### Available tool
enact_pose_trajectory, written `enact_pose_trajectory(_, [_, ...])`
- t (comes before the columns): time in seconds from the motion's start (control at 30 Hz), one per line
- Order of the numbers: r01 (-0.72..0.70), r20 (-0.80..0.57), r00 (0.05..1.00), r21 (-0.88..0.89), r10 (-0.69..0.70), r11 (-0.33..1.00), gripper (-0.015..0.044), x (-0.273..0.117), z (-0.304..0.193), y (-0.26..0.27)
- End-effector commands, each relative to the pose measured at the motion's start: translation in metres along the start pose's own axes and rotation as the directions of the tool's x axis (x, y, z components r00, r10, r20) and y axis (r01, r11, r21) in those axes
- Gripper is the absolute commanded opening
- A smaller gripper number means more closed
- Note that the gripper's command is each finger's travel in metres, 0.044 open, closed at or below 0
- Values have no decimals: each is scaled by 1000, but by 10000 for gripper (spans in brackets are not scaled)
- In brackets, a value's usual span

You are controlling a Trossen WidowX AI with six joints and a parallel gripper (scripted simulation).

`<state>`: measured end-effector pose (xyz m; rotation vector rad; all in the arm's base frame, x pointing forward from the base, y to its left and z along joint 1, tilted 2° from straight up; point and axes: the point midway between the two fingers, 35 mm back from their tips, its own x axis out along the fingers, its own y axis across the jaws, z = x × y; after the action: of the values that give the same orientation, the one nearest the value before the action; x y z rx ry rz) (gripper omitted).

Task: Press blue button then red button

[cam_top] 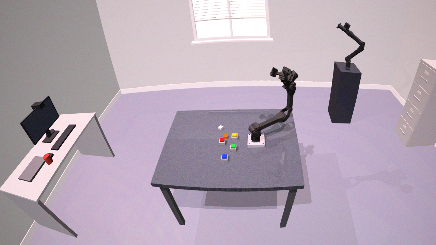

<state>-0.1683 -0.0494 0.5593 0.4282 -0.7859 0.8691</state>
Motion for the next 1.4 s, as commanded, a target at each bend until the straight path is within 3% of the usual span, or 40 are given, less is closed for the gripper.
enact_pose_trajectory(0.0, [5,-11,1000,6,-5,1000,400,4,-3,-2])
enact_pose_trajectory(0.1, [83,-173,983,82,-68,993,400,50,-43,-36])
enact_pose_trajectory(0.23, [155,-304,946,128,-110,980,400,81,-81,-61])
enact_pose_trajectory(0.4, [305,-547,821,173,-166,937,400,124,-164,-104])
enact_pose_trajectory(0.6, [497,-811,553,134,-193,857,400,146,-283,-146])
enact_pose_trajectory(0.8, [641,-969,174,-22,-174,767,400,127,-407,-173])
enact_pose_trajectory(1.0, [669,-952,-282,-285,-120,687,400,65,-518,-183])
enact_pose_trajectory(1.2, [523,-718,-693,-564,-67,640,400,-26,-591,-179])
enact_pose_trajectory(1.27, [478,-656,-752,-607,-60,635,400,-43,-599,-177])
enact_pose_trajectory(1.37, [474,-650,-758,-610,-59,635,400,-45,-600,-177])
